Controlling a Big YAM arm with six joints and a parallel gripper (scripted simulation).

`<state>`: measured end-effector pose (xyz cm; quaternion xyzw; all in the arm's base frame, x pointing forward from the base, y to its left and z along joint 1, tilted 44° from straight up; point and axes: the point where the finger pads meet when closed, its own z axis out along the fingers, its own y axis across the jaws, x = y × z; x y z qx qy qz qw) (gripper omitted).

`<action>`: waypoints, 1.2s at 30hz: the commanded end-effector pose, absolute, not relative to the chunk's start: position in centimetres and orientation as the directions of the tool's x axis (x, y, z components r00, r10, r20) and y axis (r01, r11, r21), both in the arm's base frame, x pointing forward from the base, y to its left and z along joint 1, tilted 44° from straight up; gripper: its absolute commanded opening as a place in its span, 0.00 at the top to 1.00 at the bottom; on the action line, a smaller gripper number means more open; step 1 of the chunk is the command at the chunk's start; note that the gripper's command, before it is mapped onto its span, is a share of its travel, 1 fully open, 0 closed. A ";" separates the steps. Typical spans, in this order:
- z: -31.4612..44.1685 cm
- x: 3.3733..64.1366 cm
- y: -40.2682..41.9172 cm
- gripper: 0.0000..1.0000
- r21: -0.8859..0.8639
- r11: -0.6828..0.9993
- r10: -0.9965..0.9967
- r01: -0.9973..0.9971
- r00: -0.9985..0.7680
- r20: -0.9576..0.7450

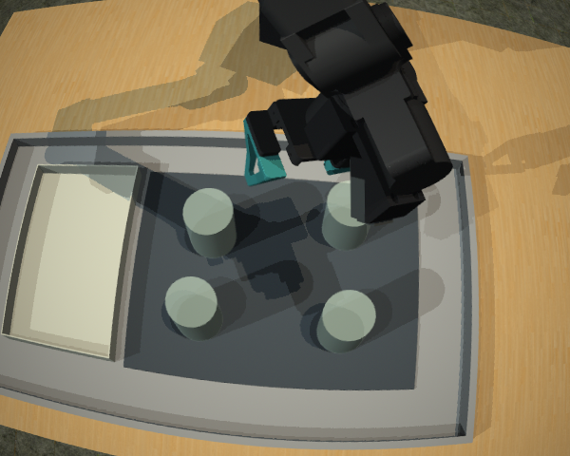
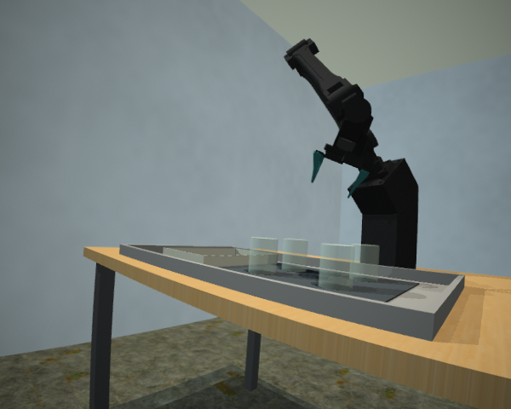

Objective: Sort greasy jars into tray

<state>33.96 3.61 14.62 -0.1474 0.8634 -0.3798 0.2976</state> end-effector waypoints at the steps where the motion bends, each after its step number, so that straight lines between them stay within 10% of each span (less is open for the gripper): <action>1: 16.6 34.5 3.0 0.00 -0.707 0.706 -0.430 0.035 -0.773 -0.467; 36: 17.8 35.7 3.4 0.00 -0.308 0.951 -0.178 0.026 -0.769 -0.614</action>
